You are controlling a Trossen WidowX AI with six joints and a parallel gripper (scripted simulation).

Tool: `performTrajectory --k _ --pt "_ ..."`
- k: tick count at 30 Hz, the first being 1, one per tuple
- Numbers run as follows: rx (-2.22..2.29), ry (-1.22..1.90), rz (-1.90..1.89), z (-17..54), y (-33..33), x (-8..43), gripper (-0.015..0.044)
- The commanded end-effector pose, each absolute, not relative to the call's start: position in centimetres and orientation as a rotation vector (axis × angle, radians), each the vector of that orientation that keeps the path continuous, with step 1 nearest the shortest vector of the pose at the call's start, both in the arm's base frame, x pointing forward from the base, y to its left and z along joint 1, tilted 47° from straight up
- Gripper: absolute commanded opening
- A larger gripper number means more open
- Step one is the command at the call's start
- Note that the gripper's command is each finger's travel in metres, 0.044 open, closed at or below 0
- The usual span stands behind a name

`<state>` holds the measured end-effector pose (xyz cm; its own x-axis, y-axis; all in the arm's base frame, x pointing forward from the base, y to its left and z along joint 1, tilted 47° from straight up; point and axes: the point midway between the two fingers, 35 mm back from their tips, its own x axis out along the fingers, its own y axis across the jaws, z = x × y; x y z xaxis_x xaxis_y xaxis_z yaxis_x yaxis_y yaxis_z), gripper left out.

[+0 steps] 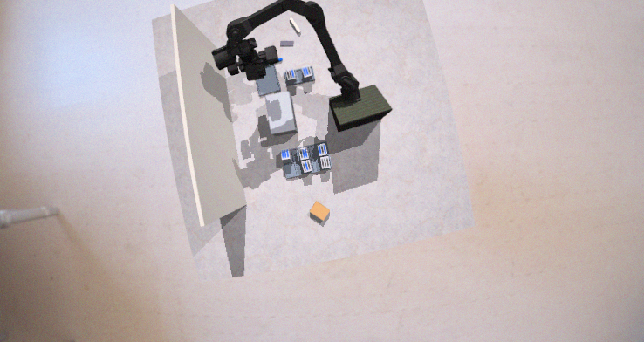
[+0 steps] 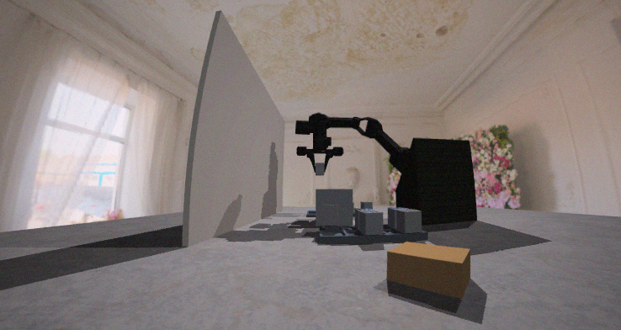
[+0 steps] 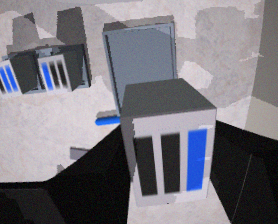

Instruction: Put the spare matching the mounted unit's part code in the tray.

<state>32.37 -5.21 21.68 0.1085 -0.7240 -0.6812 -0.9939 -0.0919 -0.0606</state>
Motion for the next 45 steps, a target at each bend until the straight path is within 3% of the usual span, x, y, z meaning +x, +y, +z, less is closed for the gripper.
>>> performTrajectory --k 1,45 --pt "-1.883 1.674 0.688 21.4 -5.5 32.3 0.0000" --pt "-1.875 1.669 0.695 18.5 -8.2 33.4 0.0000"
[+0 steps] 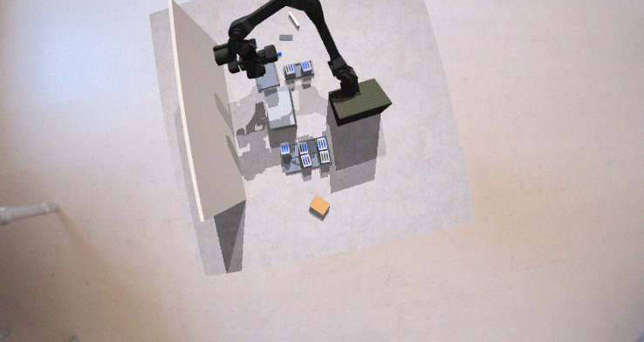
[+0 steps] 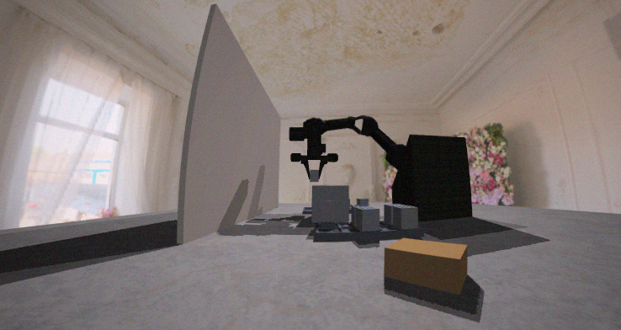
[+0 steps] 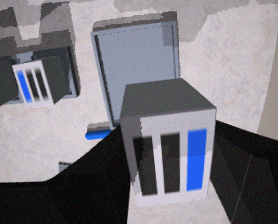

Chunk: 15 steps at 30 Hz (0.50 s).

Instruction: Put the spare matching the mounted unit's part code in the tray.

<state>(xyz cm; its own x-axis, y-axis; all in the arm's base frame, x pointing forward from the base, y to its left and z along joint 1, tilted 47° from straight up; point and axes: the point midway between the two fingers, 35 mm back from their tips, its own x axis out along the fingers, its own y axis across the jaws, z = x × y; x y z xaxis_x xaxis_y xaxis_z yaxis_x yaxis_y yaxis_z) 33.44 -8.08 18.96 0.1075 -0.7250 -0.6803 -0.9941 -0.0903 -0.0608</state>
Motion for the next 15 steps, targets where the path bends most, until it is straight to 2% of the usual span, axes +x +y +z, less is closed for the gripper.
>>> performTrajectory --k 1,15 --pt "-1.875 1.669 0.695 18.45 -8.22 33.41 0.0000" --pt "-1.874 1.668 0.696 17.56 -9.14 33.66 0.0000"
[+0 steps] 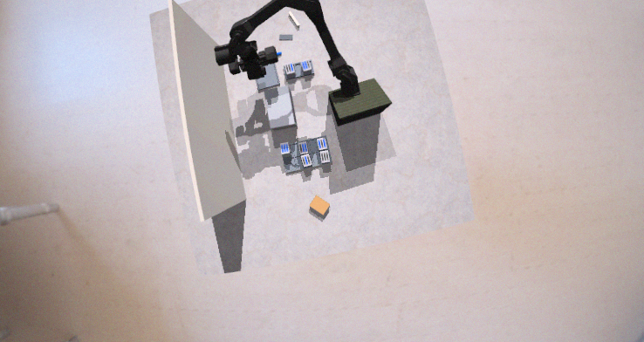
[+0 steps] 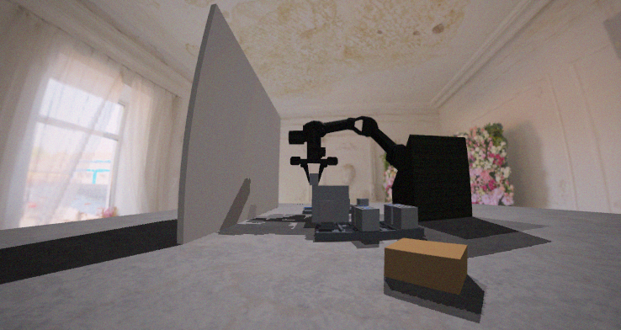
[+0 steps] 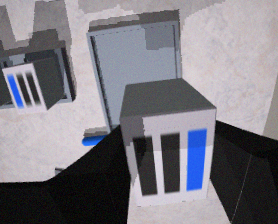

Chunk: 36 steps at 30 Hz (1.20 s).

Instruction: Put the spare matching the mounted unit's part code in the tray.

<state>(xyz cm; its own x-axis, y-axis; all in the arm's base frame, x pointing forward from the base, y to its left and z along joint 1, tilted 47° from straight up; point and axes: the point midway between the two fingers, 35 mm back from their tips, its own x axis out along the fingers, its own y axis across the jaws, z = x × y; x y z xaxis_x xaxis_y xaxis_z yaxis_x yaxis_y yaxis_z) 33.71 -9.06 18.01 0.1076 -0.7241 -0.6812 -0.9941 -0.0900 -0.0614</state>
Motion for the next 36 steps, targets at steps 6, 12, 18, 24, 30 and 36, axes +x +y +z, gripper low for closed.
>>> performTrajectory --k 6,12,18,24,30,36 --pt "-1.874 1.668 0.696 17.2 -9.5 33.7 0.0000" --pt "-1.874 1.667 0.695 16.8 -9.9 33.8 0.0000" --pt "-1.874 1.667 0.695 16.4 -10.3 33.9 0.0000" --pt "-1.874 1.667 0.695 16.1 -10.8 33.9 0.0000" --pt "-1.875 1.667 0.694 15.7 -11.2 34.0 0.0000" --pt "-1.875 1.668 0.693 15.4 -11.6 34.0 0.0000"
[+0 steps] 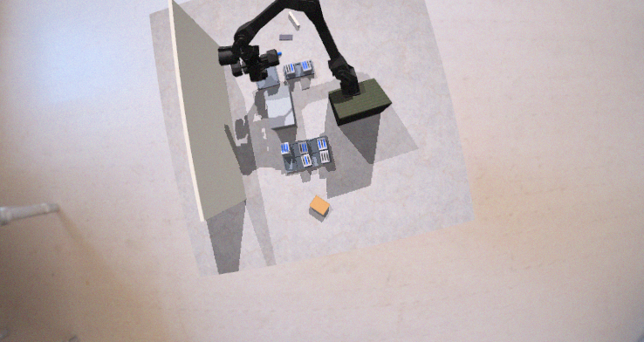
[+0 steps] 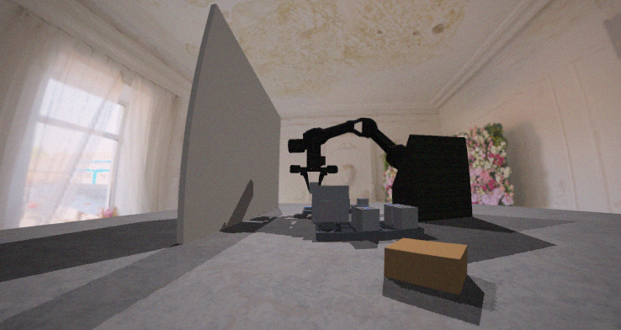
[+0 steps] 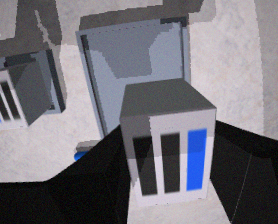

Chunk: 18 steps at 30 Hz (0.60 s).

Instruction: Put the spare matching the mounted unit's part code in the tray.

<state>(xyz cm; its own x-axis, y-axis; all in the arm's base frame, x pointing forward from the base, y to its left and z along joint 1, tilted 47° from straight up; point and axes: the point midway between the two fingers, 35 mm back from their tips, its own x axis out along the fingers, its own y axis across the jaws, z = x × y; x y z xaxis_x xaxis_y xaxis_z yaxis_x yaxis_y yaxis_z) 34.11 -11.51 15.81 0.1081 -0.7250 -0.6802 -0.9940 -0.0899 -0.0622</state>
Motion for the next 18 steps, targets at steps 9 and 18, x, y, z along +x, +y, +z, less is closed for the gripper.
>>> performTrajectory --k 9,18 --pt "-1.876 1.668 0.692 14.8 -12.2 34.0 0.0000" --pt "-1.878 1.669 0.691 14.3 -12.9 34.1 0.0000"
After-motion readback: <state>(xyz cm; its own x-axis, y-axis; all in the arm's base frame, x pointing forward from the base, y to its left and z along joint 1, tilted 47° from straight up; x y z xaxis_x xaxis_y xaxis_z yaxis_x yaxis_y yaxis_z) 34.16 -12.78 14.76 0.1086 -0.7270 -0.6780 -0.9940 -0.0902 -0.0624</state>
